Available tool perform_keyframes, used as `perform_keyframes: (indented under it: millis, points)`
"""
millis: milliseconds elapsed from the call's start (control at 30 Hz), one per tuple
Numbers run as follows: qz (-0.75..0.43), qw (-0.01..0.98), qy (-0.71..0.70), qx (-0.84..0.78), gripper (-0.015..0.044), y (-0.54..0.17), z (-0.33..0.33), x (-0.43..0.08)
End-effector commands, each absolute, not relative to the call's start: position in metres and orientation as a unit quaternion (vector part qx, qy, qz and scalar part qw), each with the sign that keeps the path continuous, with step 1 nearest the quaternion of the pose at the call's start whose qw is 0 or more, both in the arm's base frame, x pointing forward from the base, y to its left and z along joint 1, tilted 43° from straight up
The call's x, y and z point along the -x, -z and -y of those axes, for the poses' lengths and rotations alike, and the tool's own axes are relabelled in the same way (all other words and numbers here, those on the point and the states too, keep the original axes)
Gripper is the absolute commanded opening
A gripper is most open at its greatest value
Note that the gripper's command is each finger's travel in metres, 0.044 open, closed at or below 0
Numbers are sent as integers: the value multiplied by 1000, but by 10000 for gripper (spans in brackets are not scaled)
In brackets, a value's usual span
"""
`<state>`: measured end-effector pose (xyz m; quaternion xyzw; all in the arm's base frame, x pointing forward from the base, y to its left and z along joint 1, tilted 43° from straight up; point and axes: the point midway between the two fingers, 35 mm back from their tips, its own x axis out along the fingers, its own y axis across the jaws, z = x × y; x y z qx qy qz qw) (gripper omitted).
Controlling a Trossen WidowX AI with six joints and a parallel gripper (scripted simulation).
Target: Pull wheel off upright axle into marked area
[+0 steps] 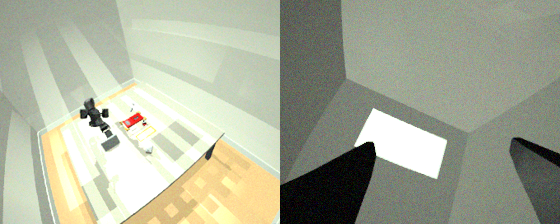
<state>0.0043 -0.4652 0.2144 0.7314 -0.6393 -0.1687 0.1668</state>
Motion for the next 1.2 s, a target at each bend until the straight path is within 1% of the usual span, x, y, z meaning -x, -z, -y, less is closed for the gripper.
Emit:
perform_keyframes:
  millis: [0,100,233,367,533,700,833,967,1167]
  points:
    - [638,167,170,-732,374,-214,465,-6]
    - [613,176,192,-746,300,-206,467,-25]
    - [538,203,247,-780,300,-184,467,-77]
    - [475,235,291,-796,300,-168,463,-111]
    - [305,332,382,-807,300,-132,446,-181]
    - [117,432,422,-789,300,-99,411,-245]
    - [-35,504,419,-755,300,-75,371,-288]
    - [-182,569,385,-704,300,-55,325,-323]
    - [-402,658,256,-582,300,-33,241,-365]
